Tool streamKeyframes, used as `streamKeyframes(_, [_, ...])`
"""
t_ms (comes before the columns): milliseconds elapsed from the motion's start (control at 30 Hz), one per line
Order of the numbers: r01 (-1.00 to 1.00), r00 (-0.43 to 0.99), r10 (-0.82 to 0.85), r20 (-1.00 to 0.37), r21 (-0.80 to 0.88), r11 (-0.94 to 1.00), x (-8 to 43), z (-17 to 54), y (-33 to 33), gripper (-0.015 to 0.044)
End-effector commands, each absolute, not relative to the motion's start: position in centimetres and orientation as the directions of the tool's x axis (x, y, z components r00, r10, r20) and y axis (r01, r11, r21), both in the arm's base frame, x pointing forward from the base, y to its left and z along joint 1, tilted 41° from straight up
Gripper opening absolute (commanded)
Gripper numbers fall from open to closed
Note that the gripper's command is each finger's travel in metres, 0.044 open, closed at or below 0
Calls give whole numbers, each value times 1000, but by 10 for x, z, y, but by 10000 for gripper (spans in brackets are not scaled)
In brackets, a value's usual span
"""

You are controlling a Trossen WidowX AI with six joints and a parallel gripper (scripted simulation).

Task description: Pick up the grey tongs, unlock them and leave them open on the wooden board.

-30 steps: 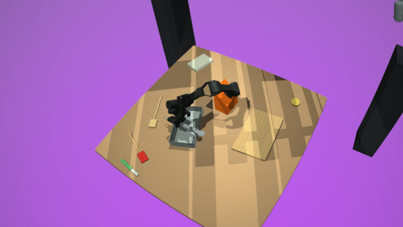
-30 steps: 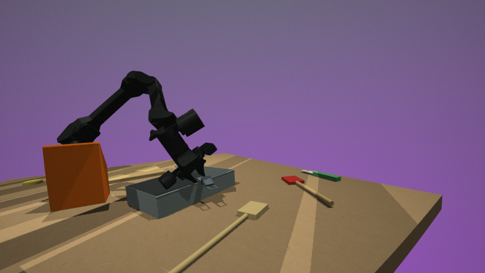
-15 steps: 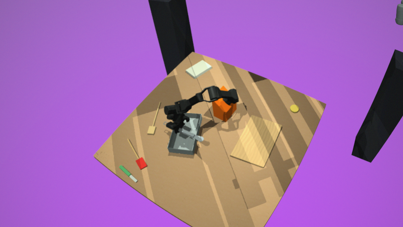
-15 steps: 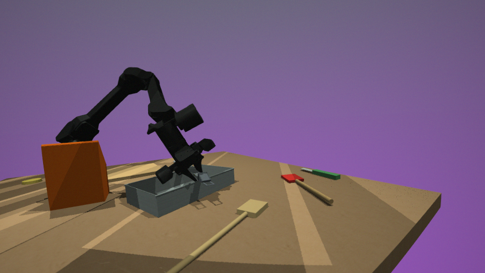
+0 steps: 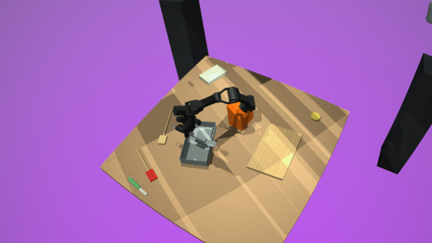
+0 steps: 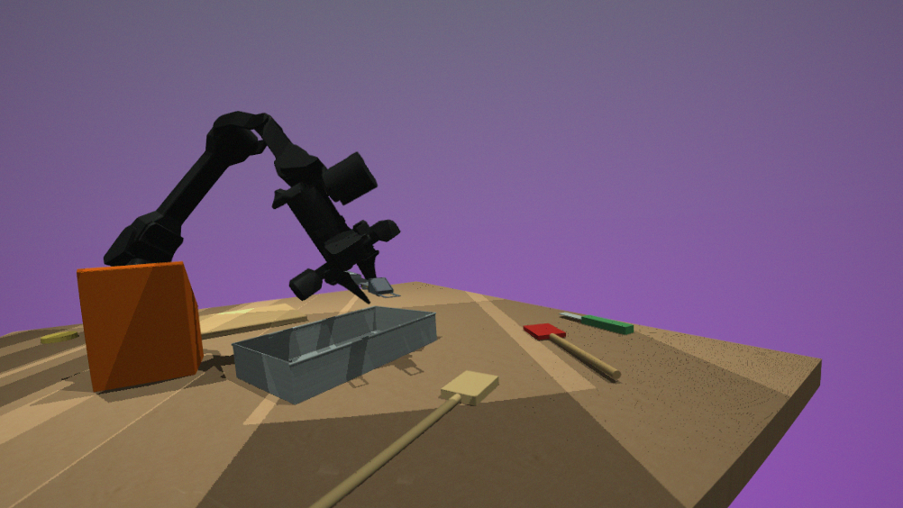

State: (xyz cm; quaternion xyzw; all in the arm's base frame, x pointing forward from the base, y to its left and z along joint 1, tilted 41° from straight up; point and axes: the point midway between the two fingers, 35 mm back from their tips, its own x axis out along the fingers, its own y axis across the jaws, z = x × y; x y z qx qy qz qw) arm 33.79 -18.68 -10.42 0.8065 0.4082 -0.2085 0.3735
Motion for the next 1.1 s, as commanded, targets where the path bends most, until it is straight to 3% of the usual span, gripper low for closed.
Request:
streamKeyframes(0, [812,583,504,-638,438,-386,338,-102,-188,-150])
streamKeyframes(1067, [967,160,619,-769,248,59,332,-105,-184,-150])
